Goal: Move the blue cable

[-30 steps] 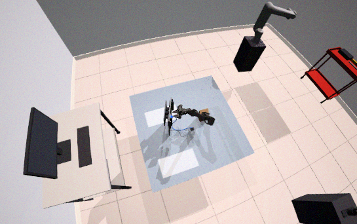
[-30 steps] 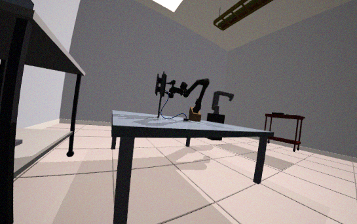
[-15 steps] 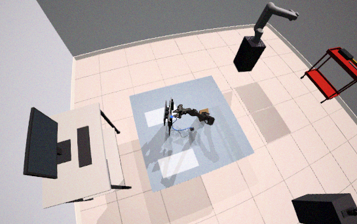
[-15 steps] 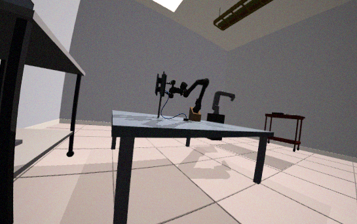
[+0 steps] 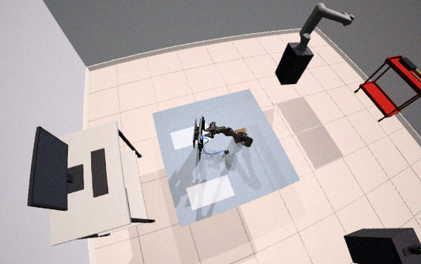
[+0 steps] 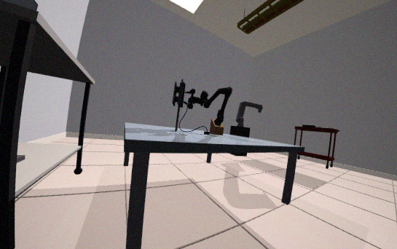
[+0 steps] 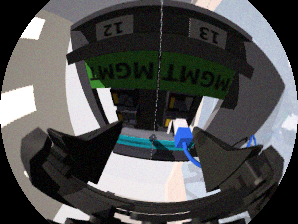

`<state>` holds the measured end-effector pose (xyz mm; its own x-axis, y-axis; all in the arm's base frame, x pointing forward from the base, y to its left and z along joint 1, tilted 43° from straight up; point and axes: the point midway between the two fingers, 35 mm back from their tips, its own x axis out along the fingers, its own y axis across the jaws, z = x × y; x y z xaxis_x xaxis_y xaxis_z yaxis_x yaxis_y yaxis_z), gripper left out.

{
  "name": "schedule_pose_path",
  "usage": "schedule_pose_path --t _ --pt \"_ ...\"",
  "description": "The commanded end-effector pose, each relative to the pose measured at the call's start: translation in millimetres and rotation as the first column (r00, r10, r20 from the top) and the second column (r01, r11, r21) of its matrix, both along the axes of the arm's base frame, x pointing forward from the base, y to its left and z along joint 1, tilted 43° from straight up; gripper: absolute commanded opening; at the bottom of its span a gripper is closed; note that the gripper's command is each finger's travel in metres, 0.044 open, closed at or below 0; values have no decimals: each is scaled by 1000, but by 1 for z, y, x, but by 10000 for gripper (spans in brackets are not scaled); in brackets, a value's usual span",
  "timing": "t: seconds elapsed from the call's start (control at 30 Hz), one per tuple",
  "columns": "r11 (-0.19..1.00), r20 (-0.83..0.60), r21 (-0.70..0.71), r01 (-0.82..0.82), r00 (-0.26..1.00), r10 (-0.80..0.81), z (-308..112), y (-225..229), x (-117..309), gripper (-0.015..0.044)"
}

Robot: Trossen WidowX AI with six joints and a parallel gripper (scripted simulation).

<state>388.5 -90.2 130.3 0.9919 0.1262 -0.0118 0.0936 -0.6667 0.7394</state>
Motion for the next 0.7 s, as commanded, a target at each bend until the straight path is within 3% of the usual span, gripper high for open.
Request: schedule_pose_path --t 0.0,0.67 --pt "1000 -2 -3 -6 1000 6 -2 -3 -1 440" --pt "1000 -2 -3 -6 1000 6 -7 -17 -6 440"
